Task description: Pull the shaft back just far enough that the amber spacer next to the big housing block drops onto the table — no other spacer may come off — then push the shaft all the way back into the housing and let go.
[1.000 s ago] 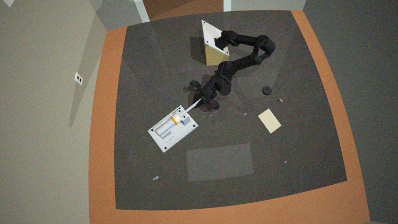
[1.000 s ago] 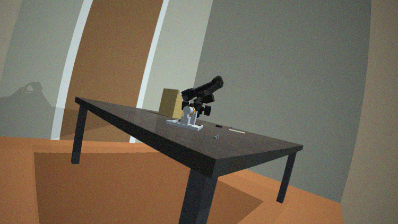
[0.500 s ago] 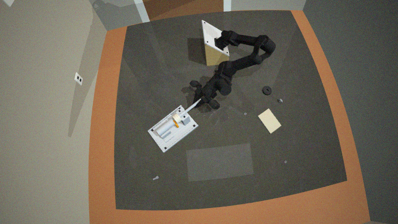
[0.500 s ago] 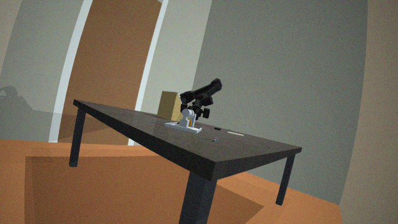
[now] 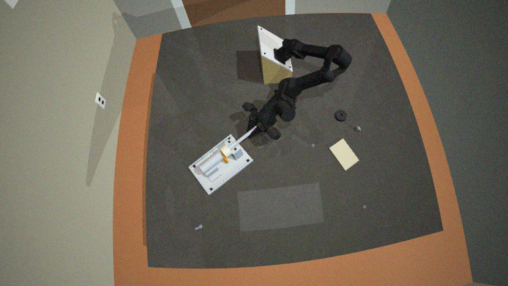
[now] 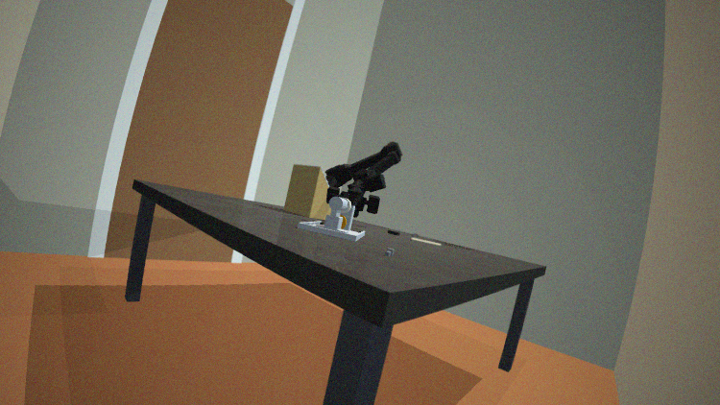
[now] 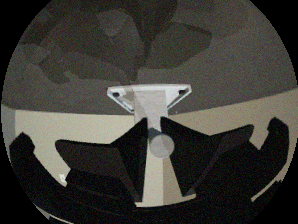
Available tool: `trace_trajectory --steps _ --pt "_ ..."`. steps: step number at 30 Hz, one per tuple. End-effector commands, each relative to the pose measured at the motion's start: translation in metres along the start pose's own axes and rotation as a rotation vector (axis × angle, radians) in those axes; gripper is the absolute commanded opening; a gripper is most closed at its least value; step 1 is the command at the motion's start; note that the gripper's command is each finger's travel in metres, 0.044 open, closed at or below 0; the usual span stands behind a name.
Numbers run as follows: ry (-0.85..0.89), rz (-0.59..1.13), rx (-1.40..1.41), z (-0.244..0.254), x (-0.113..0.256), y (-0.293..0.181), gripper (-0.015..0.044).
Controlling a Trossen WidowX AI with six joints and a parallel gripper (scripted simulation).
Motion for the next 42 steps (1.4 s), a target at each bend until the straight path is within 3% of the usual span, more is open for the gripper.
trace_trajectory --steps 1,42 --pt "0.0 0.0 0.0 0.0 0.0 0.0 0.0" --pt "0.0 -0.001 -0.004 -0.0008 -0.0085 -0.0051 0.0"
Point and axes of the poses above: the point midway between the two fingers, 35 mm back from their tips, its own x axis back along the fingers, its own z axis across the jaws, y = z × x, the point moved 3 cm from there along x, back along the fingers, and after that the axes turned 11 degrees about -x, right-handed, at the moved point
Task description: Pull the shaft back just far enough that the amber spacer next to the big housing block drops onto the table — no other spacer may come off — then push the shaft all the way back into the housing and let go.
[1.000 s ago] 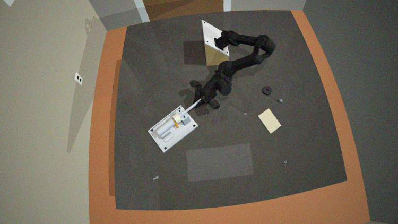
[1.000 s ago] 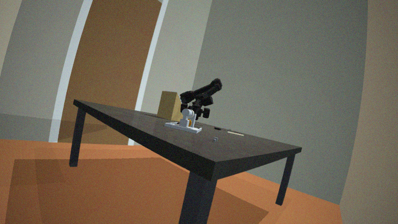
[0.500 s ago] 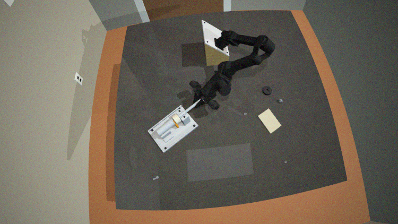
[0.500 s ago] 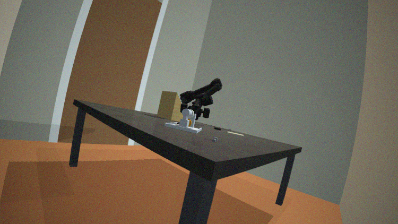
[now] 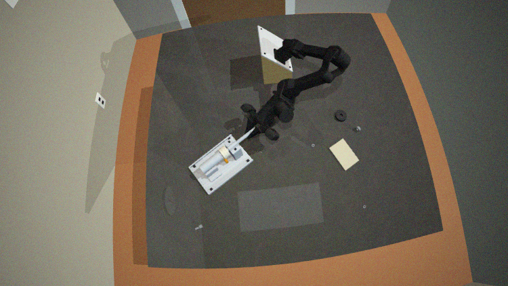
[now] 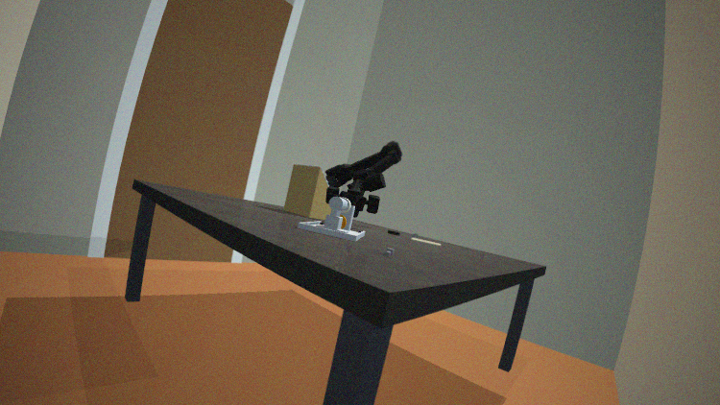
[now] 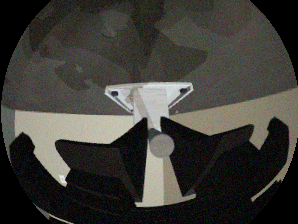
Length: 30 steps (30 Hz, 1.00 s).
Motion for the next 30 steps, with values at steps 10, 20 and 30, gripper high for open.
trace_trajectory --steps 10,20,30 --pt "0.002 0.003 0.002 -0.0001 -0.0044 -0.0028 0.0" --pt "0.001 0.003 0.002 -0.0005 -0.0069 -0.0042 0.0" --pt "0.001 0.003 0.002 -0.0008 -0.0094 -0.0057 0.0"
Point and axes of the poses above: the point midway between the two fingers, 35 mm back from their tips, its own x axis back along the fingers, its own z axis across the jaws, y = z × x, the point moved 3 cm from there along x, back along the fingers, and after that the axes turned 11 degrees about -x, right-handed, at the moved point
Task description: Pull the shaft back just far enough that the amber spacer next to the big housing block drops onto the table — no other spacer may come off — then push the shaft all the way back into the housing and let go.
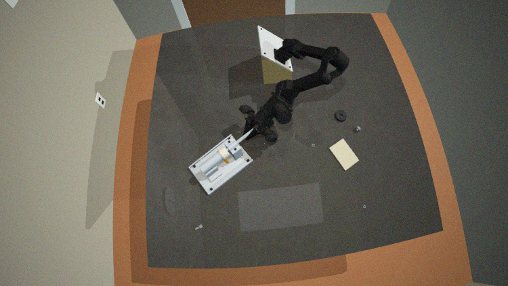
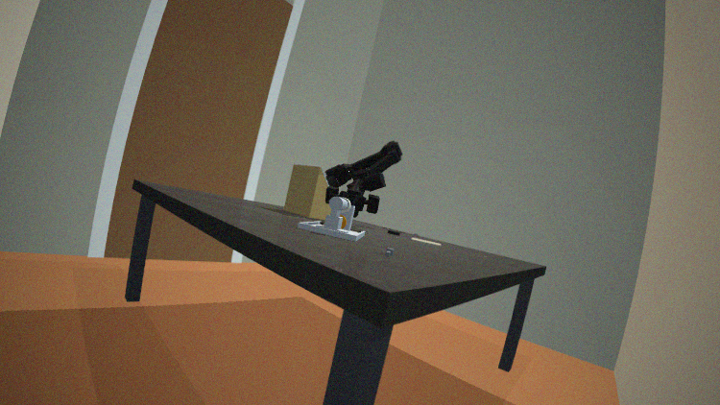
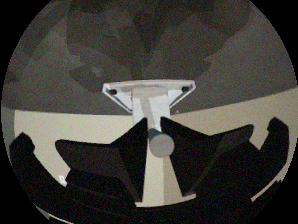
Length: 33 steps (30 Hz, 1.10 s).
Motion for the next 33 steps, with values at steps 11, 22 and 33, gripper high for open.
trace_trajectory --steps 11,22,33 --pt "0.001 0.003 0.001 -0.0002 -0.0048 -0.0029 0.0" --pt "0.001 0.003 0.001 -0.0005 -0.0075 -0.0045 0.0" --pt "0.001 0.003 0.002 -0.0009 -0.0102 -0.0061 0.0"
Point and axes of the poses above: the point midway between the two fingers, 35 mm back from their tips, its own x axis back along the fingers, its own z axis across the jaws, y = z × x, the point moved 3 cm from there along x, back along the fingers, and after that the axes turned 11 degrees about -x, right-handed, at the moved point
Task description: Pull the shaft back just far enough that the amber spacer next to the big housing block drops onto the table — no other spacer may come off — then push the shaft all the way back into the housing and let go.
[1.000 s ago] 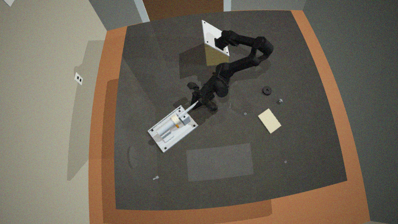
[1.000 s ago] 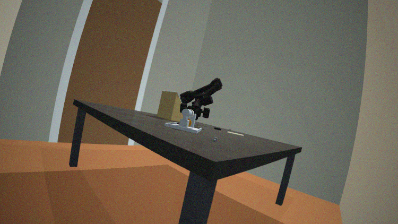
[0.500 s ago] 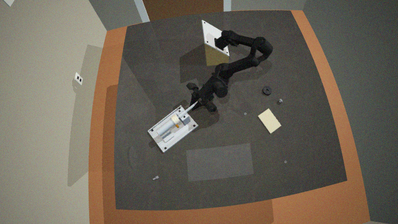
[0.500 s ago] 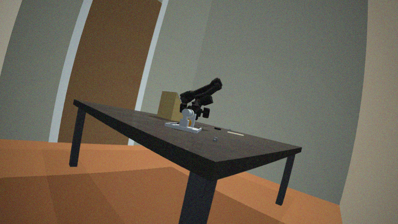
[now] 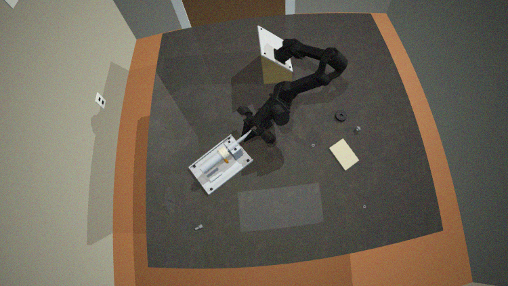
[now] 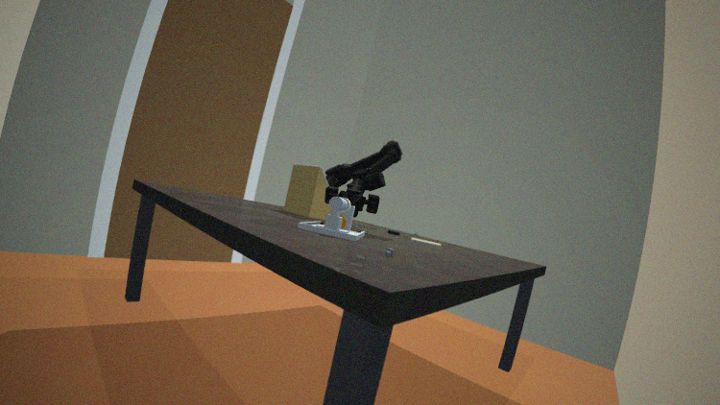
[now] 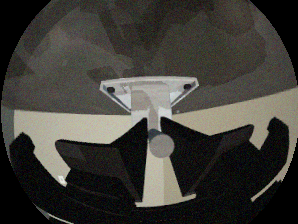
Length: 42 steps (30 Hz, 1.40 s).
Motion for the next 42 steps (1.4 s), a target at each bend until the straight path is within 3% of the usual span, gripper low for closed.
trace_trajectory --steps 1,42 --pt "0.001 0.002 0.002 0.0 -0.002 -0.001 0.0" --pt "0.001 0.003 0.002 -0.001 -0.013 -0.007 0.0"
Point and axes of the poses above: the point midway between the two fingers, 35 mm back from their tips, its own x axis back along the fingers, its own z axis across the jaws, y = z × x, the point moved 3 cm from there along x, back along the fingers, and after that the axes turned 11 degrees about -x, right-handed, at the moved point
